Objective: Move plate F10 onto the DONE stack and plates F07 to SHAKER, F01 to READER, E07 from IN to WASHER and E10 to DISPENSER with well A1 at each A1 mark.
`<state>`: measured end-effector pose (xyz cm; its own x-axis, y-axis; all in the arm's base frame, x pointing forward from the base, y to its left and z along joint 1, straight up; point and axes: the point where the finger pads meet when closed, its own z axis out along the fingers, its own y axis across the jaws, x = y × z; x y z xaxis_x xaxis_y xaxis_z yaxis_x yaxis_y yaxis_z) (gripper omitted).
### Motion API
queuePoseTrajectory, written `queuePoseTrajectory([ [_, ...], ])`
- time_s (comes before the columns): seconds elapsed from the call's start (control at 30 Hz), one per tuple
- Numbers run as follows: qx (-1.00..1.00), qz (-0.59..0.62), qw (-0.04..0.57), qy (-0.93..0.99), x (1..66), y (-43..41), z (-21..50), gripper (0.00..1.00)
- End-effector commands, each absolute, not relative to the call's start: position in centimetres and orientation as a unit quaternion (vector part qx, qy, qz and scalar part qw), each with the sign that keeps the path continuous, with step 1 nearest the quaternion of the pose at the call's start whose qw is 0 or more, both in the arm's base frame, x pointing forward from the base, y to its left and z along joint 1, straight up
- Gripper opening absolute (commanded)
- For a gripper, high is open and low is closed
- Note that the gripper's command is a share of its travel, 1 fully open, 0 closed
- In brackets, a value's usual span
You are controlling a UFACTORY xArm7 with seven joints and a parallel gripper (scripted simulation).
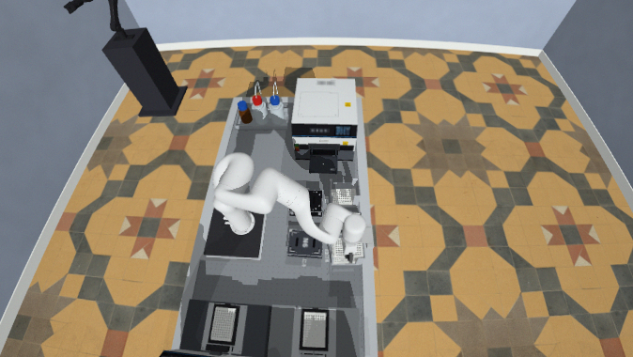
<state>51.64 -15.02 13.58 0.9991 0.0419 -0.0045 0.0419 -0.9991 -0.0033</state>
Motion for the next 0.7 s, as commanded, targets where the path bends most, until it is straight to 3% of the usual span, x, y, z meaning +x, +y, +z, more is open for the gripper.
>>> queuePoseTrajectory([
  [0.0, -1.0, 0.0, 0.001, -0.021, 51.8, -15.1, 13.5, 0.0],
  [0.67, -1.0, 0.0, 0.001, -0.021, 51.8, -15.1, 12.4, 0.0],
])
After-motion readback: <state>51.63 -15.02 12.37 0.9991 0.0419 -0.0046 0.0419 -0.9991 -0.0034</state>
